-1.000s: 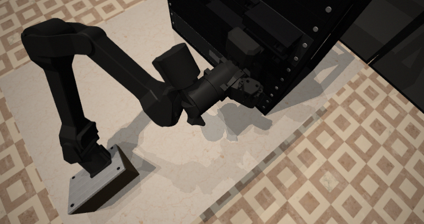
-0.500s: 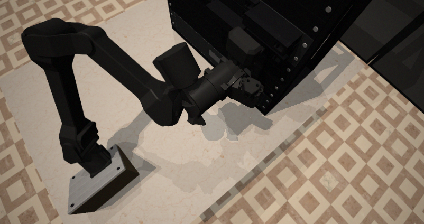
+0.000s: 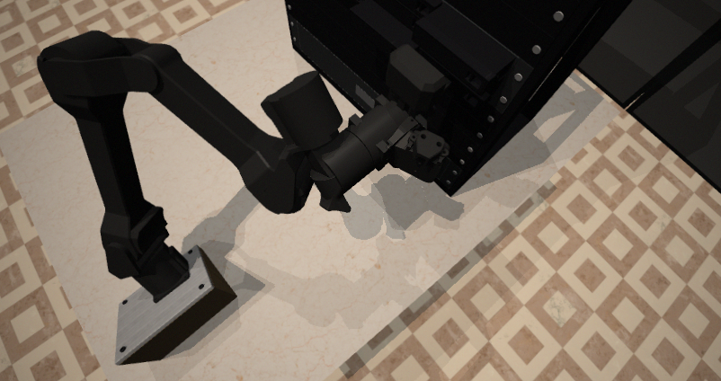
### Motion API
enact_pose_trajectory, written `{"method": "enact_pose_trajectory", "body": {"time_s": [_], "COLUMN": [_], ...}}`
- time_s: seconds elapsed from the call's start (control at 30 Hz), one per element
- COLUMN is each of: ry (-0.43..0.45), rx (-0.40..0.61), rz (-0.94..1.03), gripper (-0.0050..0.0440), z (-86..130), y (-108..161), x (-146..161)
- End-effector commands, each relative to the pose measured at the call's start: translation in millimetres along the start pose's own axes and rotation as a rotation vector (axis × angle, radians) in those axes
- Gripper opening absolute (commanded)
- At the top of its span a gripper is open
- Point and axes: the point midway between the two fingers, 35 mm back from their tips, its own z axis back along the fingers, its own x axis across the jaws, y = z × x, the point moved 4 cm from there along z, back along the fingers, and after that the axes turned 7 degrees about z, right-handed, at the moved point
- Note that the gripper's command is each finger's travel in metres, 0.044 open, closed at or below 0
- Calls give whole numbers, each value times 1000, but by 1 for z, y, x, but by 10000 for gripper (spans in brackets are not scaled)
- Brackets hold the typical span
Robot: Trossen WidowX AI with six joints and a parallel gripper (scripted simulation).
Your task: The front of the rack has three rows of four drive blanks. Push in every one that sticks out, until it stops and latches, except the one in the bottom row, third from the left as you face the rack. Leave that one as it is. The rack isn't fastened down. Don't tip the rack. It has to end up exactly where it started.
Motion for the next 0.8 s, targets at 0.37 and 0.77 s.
{"method": "enact_pose_trajectory", "body": {"time_s": [0.37,0.77], "ry": [-23,-23], "rx": [6,6], "rz": [19,19], "gripper": [0,0], "z": [-5,-7], "y": [4,4], "x": [11,11]}}
